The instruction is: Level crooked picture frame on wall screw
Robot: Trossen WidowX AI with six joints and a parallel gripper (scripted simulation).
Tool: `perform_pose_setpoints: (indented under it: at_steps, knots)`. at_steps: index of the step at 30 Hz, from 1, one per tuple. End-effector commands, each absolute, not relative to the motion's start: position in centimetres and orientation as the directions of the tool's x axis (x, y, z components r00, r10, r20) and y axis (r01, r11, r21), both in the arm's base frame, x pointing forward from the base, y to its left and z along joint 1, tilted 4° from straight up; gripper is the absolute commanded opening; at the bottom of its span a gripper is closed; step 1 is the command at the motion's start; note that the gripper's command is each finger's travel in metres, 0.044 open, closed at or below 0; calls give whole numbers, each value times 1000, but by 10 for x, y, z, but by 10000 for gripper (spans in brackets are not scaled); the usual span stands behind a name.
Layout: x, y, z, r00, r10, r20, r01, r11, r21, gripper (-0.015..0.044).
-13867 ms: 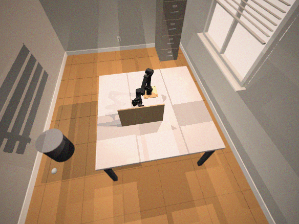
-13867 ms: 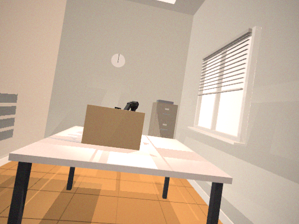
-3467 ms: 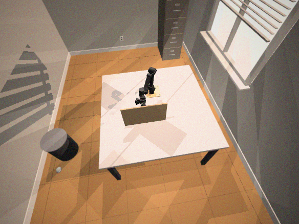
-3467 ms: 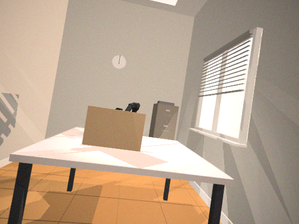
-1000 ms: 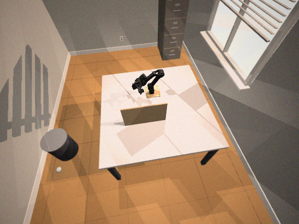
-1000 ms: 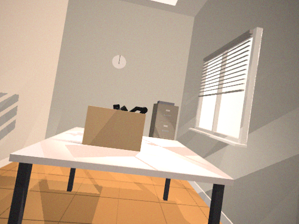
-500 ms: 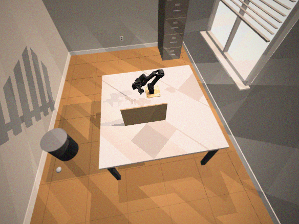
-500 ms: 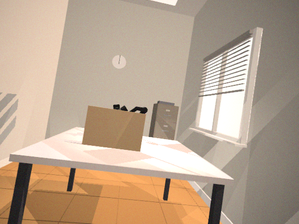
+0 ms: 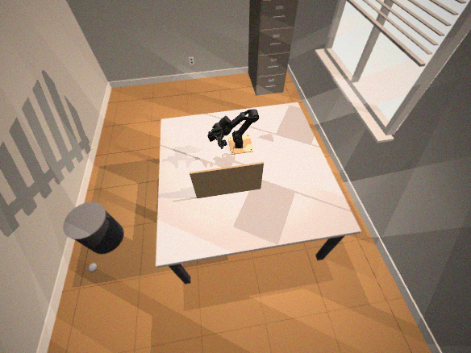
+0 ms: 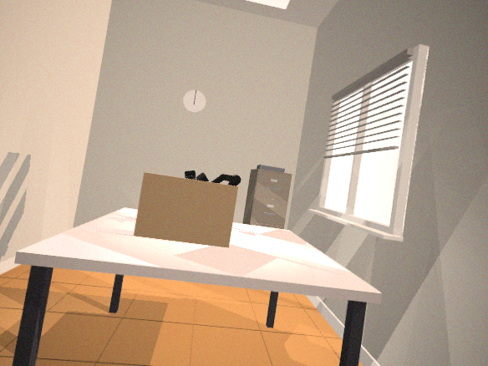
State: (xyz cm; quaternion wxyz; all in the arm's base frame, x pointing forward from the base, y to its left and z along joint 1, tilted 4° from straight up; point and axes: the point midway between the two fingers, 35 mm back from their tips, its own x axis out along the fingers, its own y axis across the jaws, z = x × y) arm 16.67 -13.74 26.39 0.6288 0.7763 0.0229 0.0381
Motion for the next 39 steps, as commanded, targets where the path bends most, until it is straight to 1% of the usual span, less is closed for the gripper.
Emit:
perform_pose_setpoints:
  at_steps: [1,17,22,24,27,39]
  knots:
    - [167,-137,263,996,85,28,-10,-212,977,260]
    - [168,-137,264,996,86,35,-17,-207,978,260]
    - [199,-134,261,986,116,120,-97,-185,978,260]
    - [214,-131,253,985,115,126,-105,-172,979,260]
    - [234,-123,236,989,110,97,-81,-143,986,260]
    - [241,-117,231,990,109,84,-70,-133,989,260]
